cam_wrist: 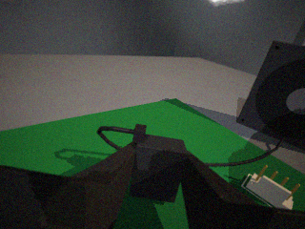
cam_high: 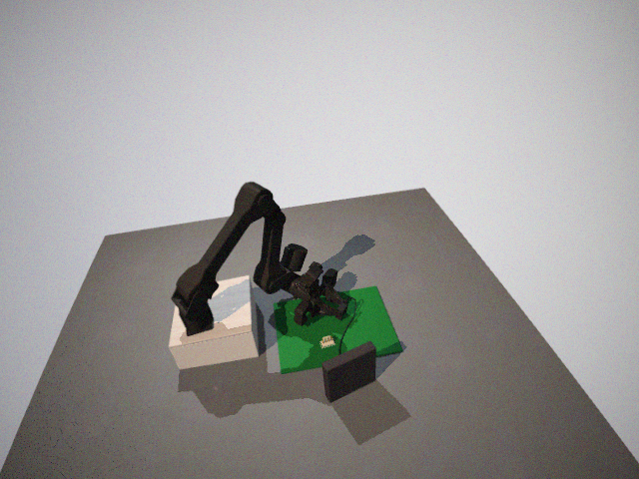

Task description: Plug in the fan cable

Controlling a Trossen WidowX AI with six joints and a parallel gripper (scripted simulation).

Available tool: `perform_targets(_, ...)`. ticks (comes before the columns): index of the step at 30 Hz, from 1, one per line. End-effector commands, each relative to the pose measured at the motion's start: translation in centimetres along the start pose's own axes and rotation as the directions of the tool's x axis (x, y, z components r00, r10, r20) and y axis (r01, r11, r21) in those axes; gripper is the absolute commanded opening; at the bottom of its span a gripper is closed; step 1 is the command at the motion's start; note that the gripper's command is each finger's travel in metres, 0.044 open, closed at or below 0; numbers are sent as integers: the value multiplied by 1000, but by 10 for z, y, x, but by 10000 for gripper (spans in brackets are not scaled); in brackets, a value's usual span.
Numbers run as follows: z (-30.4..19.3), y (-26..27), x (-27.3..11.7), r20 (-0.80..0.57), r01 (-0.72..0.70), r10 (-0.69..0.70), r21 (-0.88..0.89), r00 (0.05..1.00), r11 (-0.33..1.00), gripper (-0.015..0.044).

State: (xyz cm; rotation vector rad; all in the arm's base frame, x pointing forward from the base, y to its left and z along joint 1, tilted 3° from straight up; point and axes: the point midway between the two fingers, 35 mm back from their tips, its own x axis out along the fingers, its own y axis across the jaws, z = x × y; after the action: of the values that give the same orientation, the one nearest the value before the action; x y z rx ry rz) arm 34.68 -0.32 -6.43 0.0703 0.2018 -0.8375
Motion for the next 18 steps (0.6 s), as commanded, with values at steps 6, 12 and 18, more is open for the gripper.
perform_targets(6,-1,0,0,0,0,0,0,1000,1000,0)
perform_targets(12,-1,0,0,0,0,0,0,1000,1000,0)
perform_targets(18,-1,0,0,0,0,0,0,1000,1000,0)
